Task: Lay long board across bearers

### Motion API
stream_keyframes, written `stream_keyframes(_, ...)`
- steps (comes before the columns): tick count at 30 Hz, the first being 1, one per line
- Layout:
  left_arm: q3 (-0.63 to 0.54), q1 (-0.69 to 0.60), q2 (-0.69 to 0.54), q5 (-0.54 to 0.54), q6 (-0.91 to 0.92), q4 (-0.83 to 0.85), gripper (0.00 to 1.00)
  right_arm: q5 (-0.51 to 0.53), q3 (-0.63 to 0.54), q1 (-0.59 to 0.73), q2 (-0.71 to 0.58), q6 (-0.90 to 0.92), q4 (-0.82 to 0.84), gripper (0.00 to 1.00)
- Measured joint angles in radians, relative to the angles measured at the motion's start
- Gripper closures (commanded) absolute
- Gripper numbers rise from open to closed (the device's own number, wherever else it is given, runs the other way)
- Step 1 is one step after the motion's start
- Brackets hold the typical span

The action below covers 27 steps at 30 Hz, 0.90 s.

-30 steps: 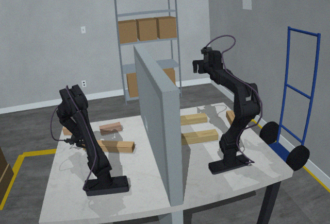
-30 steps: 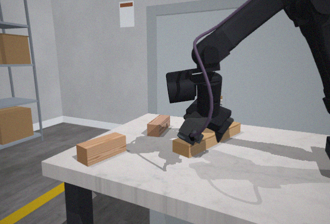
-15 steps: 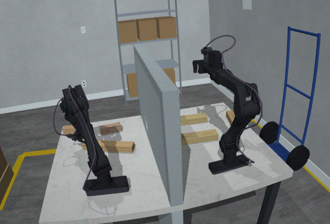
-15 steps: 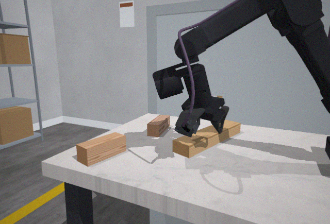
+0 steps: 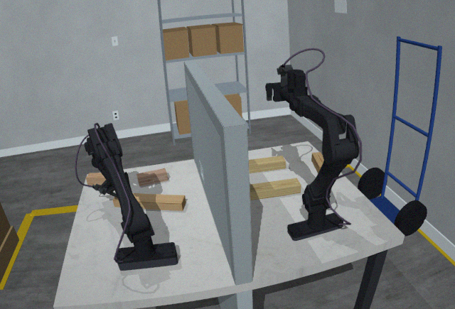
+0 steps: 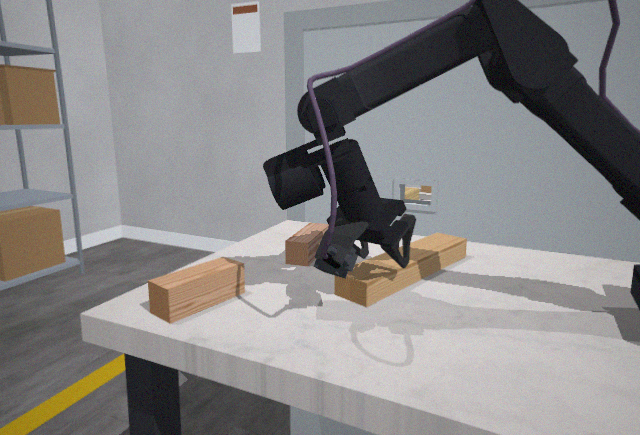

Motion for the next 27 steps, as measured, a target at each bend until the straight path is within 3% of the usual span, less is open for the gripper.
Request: stream_keyframes(27,0.03,-0.007,-0.002,0.008,-0.005,0.029,0.23,0.0,0.0,0.0,0.0,0.0,0.0,0.0)
